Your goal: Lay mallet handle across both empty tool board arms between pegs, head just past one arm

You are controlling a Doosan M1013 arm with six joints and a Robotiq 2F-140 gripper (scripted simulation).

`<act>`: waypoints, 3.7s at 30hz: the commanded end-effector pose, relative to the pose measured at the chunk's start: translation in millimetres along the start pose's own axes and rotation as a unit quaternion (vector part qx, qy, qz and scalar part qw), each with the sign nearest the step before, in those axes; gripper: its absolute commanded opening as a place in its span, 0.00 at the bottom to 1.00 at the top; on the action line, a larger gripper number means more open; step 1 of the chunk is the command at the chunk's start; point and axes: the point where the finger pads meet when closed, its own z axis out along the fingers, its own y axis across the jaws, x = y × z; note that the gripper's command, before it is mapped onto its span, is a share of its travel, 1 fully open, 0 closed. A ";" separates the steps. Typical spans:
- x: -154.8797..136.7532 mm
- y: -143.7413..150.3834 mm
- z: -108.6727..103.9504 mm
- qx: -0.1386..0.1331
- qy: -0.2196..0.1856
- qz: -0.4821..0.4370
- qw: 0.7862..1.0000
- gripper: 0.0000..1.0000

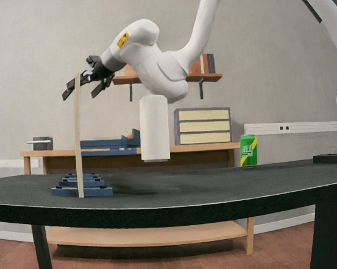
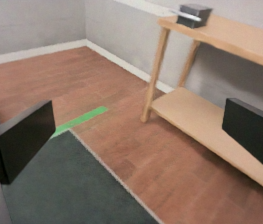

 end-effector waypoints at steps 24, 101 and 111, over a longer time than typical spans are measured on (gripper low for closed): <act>-71.3 61.4 -200.6 -0.067 -0.311 -0.138 0.938 1.00; -276.3 -264.1 -514.9 0.554 -0.116 -0.774 0.285 1.00; -361.2 -275.1 -482.6 0.554 -0.116 -0.773 0.284 1.00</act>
